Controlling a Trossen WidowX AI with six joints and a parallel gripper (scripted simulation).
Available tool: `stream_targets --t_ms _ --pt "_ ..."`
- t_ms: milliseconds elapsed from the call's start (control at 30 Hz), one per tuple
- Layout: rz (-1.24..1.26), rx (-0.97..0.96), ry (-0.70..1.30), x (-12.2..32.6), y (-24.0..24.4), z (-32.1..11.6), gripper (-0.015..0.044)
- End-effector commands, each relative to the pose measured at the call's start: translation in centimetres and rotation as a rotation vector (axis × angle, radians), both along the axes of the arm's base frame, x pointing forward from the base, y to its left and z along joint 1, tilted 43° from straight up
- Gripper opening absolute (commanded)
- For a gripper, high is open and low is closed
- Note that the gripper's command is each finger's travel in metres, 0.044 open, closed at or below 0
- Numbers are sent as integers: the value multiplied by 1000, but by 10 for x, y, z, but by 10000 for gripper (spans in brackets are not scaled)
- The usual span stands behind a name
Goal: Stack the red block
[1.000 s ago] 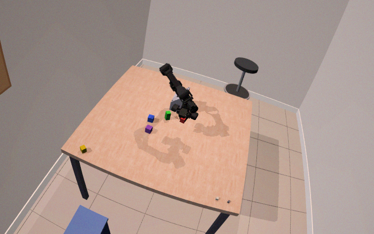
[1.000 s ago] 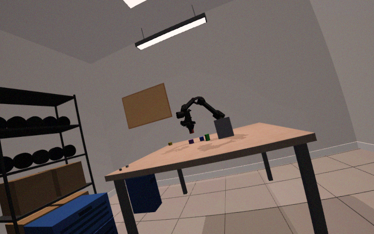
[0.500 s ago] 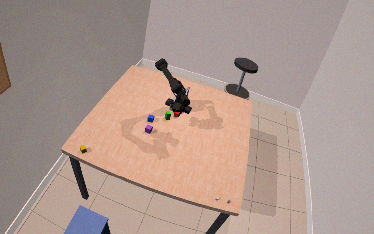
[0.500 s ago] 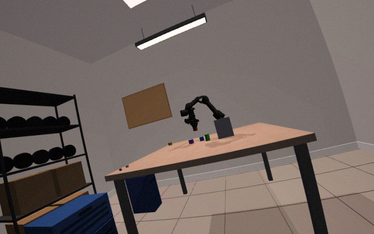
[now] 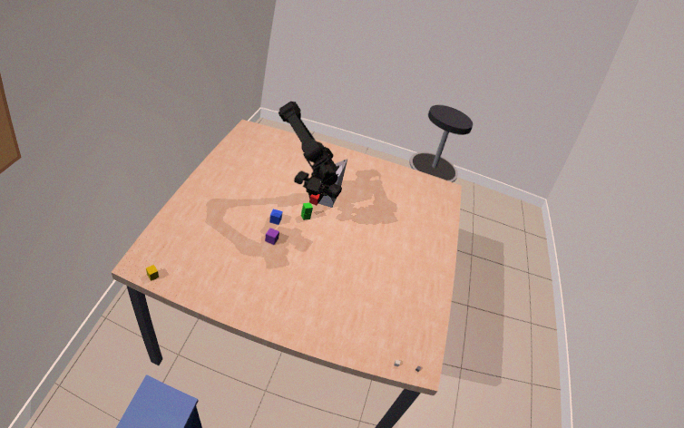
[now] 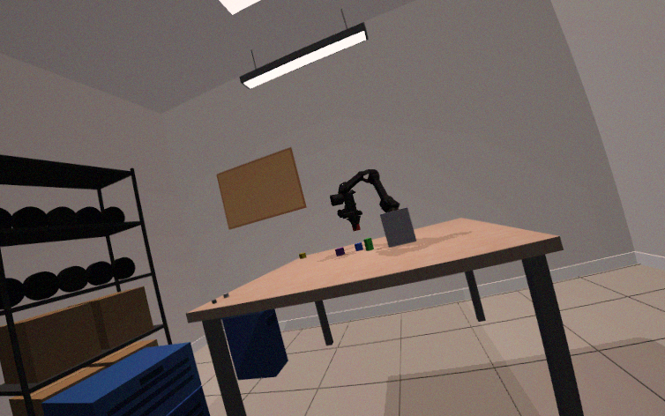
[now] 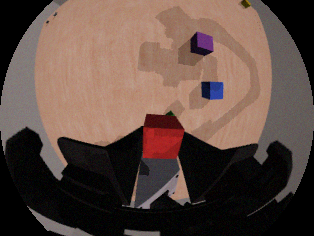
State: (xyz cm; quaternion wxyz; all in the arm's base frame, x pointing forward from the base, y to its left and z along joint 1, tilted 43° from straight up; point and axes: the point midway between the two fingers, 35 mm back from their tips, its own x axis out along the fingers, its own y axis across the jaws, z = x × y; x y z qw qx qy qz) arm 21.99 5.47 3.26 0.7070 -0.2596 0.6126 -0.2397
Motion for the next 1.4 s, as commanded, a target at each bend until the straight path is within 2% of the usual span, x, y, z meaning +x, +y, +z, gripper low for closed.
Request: stream_targets --t_ms 0,300,1000,1367 --pt "1 -10 11 -12 -13 4 0" --pt "0 -13 12 -33 -37 13 0" --pt "0 -15 11 -28 -72 -23 0" --pt "0 -15 11 -28 -73 -24 0"
